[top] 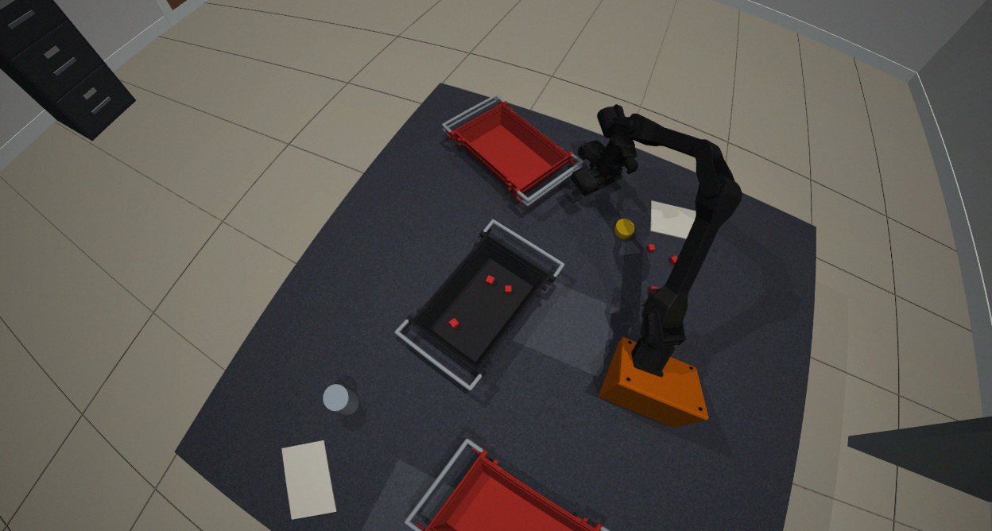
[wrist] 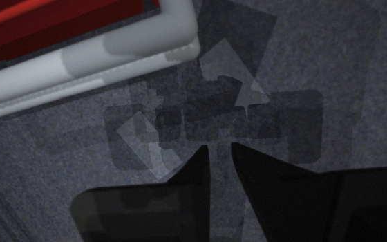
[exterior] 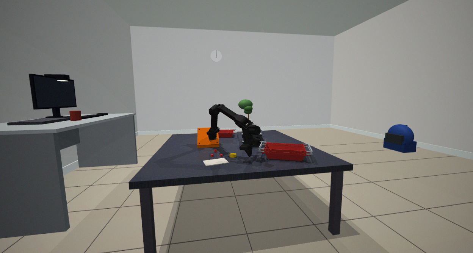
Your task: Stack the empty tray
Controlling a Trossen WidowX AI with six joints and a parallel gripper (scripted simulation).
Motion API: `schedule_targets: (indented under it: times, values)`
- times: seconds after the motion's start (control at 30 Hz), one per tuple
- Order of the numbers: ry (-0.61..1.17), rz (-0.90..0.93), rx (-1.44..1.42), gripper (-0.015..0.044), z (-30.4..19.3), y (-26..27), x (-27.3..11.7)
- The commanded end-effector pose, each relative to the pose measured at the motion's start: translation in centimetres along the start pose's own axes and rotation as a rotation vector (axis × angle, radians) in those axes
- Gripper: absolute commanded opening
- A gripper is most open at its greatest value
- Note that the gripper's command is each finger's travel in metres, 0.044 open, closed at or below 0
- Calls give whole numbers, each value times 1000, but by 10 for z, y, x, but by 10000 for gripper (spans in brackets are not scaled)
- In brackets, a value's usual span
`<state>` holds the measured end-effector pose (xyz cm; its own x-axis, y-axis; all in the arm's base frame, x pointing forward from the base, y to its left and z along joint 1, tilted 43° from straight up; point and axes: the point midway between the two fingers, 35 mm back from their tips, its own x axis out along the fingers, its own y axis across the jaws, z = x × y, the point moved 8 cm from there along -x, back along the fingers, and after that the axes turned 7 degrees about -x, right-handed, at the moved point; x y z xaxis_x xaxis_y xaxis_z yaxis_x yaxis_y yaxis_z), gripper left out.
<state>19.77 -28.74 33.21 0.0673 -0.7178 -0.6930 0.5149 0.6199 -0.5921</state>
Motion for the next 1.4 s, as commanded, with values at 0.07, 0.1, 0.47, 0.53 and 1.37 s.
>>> schedule_targets:
  times: [0.07,0.1,0.47,0.53,1.37]
  values:
    - [45,80,-59,85,15,68,-2]
    - [55,91,-73,85,18,82,-4]
    - [149,32,-344,85,4,256,-54]
    - [141,7,-382,85,-2,275,-63]
    - [139,1,-386,85,-11,275,-5]
